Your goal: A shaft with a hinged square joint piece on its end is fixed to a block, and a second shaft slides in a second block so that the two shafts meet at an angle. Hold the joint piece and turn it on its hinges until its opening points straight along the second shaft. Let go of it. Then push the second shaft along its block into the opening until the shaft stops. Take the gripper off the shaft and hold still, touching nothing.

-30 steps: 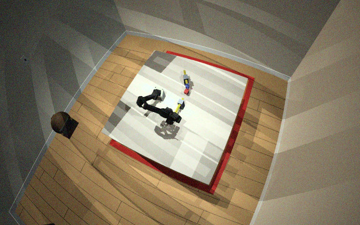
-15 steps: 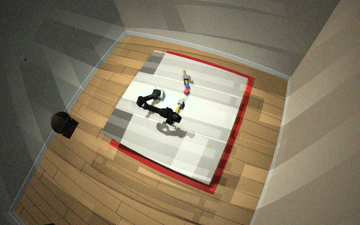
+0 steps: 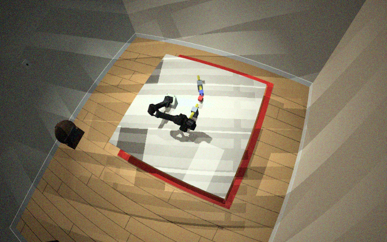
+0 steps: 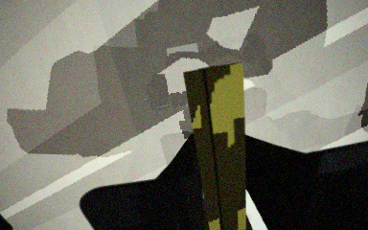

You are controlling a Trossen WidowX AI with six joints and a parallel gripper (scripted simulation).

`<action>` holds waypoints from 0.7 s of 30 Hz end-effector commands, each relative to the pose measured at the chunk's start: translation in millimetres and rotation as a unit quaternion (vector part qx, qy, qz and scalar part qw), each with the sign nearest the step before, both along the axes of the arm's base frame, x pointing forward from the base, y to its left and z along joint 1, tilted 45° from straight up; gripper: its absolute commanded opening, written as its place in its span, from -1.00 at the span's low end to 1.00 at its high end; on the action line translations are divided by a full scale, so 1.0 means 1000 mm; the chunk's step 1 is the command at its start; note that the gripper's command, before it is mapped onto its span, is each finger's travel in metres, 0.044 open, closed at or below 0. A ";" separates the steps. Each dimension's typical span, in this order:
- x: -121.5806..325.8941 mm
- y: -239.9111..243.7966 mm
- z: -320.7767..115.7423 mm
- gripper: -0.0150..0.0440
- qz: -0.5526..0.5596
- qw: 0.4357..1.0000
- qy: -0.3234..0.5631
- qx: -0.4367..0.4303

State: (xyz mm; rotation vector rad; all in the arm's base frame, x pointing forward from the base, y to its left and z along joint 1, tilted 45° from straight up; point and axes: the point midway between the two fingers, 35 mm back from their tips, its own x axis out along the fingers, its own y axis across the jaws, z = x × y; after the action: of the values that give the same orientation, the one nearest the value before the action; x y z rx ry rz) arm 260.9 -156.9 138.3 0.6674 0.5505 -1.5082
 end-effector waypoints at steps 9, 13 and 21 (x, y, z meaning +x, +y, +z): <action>0.002 0.013 -0.015 -0.49 -0.001 1.000 0.001 0.002; 0.002 0.018 -0.019 -0.49 -0.001 1.000 0.001 0.003; 0.003 0.026 -0.027 -0.49 -0.001 1.000 0.001 0.003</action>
State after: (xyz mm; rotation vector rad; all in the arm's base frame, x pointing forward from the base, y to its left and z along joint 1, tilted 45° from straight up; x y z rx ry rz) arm 263.3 -135.2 116.1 0.6691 0.5516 -1.5134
